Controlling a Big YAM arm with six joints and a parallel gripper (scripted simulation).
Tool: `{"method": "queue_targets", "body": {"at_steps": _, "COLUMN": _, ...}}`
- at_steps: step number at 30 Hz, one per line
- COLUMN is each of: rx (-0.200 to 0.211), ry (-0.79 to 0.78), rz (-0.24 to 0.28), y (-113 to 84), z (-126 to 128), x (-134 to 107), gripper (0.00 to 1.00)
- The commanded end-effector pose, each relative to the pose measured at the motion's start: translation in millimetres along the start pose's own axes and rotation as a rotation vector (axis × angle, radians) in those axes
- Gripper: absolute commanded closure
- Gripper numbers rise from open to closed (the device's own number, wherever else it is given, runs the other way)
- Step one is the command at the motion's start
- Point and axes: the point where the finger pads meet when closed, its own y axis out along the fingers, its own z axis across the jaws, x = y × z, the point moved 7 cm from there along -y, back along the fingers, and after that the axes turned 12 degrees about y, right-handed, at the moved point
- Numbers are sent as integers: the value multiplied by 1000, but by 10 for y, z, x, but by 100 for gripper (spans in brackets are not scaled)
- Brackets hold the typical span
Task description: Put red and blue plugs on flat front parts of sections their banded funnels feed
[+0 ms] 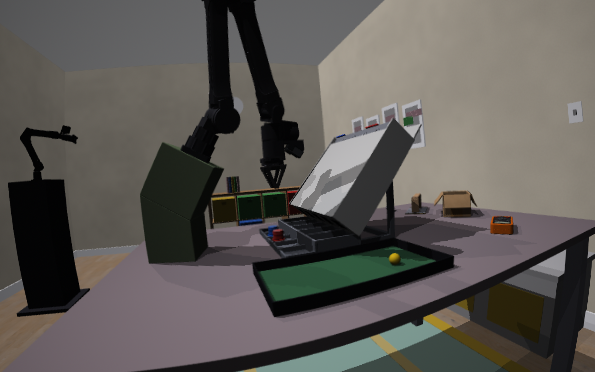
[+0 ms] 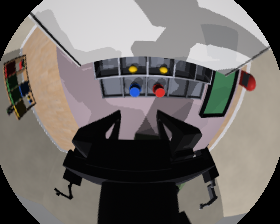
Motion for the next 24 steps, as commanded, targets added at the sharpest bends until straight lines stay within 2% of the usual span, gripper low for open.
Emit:
{"method": "queue_targets", "body": {"at_steps": 1, "rx": 4, "ry": -2, "rz": -11, "y": -209, "z": -38, "x": 167, "gripper": 41}}
{"method": "queue_targets", "body": {"at_steps": 13, "rx": 6, "ry": -2, "rz": -26, "y": -1066, "z": -381, "x": 486, "gripper": 41}}
{"method": "queue_targets", "body": {"at_steps": 15, "rx": 6, "ry": -2, "rz": -26, "y": -1066, "z": -381, "x": 486, "gripper": 41}}
{"method": "queue_targets", "body": {"at_steps": 19, "rx": 6, "ry": -2, "rz": -29, "y": -1280, "z": -471, "x": 556, "gripper": 41}}
{"method": "queue_targets", "body": {"at_steps": 24, "rx": 5, "ry": -2, "rz": -30, "y": -1378, "z": -513, "x": 588, "gripper": 41}}
